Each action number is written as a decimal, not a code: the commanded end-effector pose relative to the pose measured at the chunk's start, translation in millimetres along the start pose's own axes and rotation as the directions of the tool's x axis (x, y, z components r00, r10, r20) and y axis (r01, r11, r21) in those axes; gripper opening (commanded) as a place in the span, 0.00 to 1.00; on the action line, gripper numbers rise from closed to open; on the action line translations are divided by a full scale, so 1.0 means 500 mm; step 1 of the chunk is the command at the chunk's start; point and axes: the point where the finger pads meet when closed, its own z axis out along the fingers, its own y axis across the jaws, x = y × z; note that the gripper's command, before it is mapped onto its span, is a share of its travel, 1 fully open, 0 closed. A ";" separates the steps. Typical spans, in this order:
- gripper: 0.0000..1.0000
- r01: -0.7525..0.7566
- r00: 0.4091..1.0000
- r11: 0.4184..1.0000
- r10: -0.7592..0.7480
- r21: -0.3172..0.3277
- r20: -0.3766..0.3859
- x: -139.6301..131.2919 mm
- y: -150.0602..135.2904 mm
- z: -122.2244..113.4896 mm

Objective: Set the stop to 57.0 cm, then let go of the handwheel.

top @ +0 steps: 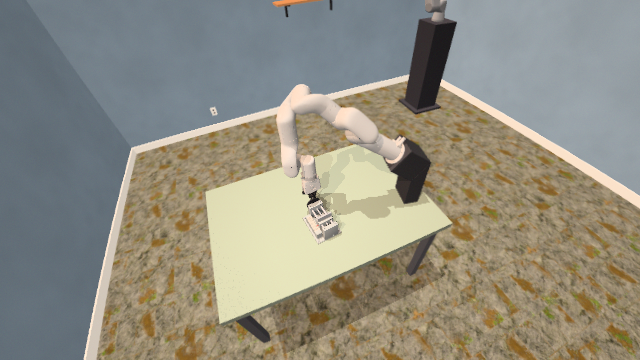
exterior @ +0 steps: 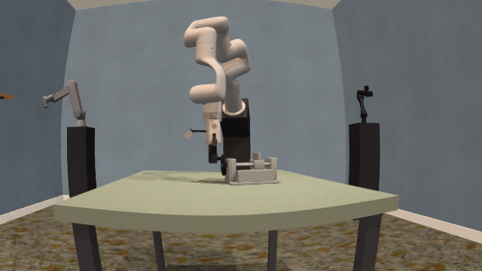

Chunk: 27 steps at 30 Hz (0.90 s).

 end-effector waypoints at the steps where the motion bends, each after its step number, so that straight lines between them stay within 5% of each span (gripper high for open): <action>1: 0.06 -0.001 1.000 1.000 0.001 0.000 0.000 0.001 0.003 0.001; 27: 0.06 -0.001 1.000 1.000 0.001 0.000 0.000 0.001 0.021 0.021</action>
